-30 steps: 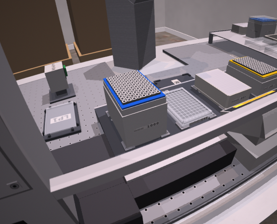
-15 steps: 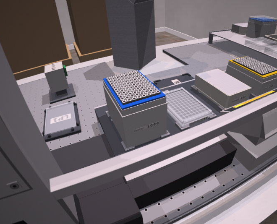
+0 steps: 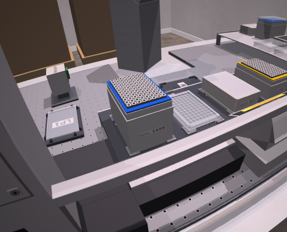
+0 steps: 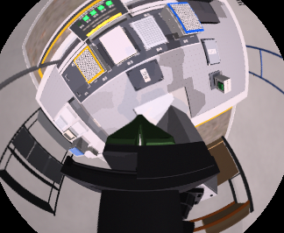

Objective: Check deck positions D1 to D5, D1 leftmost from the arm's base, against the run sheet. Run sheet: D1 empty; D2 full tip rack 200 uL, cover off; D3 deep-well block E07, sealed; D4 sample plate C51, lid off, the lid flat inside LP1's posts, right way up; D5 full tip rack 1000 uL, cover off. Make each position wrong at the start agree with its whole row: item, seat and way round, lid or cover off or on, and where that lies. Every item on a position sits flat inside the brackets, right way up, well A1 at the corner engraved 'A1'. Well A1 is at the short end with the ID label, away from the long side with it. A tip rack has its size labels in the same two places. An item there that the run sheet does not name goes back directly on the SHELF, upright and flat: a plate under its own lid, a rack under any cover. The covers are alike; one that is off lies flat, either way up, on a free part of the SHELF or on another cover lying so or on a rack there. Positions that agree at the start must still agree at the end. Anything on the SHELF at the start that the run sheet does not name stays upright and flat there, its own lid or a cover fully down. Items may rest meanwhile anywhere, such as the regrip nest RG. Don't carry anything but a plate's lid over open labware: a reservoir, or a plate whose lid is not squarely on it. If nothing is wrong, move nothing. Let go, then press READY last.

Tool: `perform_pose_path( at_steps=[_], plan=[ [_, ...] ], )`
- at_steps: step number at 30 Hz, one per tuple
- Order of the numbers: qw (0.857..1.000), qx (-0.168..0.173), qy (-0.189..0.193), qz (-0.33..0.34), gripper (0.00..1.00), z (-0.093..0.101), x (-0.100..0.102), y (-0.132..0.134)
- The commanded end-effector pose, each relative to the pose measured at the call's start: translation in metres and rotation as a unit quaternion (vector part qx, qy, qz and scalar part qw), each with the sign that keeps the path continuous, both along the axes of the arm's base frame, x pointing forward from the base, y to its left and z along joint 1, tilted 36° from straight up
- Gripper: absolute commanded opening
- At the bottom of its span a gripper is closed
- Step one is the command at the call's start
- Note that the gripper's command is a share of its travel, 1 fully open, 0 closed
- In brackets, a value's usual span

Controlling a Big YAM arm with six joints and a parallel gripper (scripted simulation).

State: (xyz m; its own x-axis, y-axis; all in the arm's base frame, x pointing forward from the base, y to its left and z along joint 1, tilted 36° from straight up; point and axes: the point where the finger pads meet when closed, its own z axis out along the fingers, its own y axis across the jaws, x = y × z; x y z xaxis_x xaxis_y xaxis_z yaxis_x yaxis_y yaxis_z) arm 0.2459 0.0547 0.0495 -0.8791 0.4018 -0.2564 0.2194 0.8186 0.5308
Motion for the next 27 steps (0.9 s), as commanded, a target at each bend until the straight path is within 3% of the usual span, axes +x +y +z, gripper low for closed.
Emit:
perform_pose_path(
  at_steps=[1, 14, 27],
  plan=[
    [0.999, 0.021, 0.003, -0.04, 0.0, 0.011, 0.0102, 0.0006],
    [0.99, 0.064, 0.044, -0.119, 0.0, 0.0108, 0.0101, 0.0006],
    [0.963, 0.119, 0.096, -0.221, 0.0, 0.0107, 0.01, 0.0005]
  ],
)
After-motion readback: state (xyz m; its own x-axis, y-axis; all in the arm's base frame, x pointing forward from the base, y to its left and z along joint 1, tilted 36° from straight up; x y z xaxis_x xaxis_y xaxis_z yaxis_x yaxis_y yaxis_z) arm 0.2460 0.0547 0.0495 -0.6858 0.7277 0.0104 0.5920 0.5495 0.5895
